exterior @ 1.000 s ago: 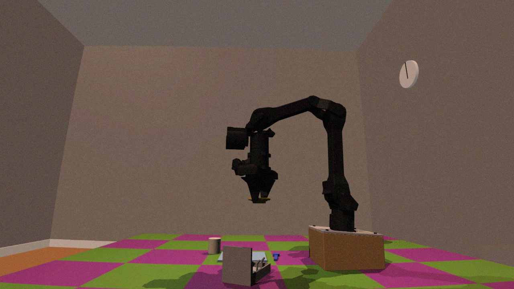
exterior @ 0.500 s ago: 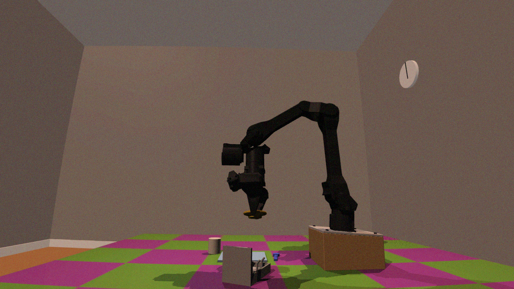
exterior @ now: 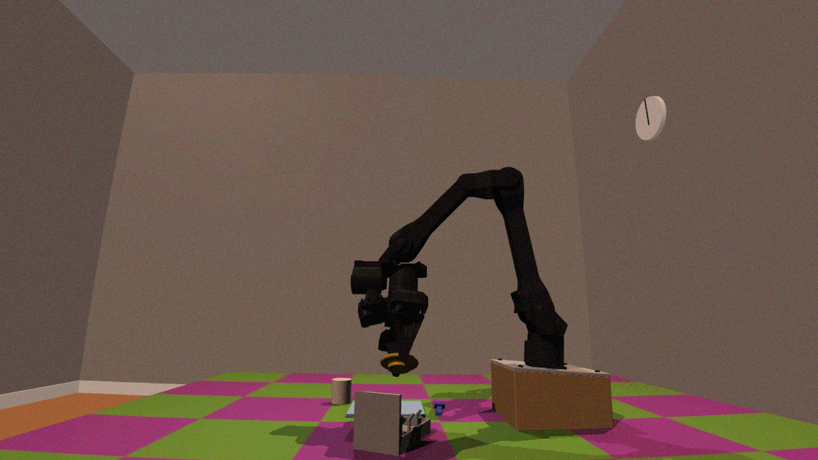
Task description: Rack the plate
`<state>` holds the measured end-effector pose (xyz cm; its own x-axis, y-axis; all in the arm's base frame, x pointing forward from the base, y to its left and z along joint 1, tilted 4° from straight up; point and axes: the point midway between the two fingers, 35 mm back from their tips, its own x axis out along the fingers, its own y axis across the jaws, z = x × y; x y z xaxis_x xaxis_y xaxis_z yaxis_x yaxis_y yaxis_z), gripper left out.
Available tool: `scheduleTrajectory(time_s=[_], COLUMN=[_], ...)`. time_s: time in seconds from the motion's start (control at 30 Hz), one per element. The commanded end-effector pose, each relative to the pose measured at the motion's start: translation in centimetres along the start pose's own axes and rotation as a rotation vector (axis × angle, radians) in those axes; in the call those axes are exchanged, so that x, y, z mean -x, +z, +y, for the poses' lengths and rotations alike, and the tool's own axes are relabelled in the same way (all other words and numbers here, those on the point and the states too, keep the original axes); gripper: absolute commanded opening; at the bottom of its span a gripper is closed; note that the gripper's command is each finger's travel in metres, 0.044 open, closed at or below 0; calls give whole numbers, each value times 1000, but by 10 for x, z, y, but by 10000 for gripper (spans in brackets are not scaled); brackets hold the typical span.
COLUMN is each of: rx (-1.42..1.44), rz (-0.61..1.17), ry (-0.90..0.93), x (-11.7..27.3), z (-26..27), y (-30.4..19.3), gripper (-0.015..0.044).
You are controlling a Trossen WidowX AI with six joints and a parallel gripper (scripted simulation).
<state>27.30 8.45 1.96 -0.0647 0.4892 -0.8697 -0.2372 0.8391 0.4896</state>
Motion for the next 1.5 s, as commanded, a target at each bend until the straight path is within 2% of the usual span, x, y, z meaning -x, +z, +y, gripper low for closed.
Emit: scheduleTrajectory(time_s=[0.0,0.77,1.47], rx=[70,567,989], rz=[-27,-398,-905], ry=[65,358,371], x=[-8,-33,-26], z=[-3,-14,-16], y=[-1,-7,-26], gripper=[0,0,0])
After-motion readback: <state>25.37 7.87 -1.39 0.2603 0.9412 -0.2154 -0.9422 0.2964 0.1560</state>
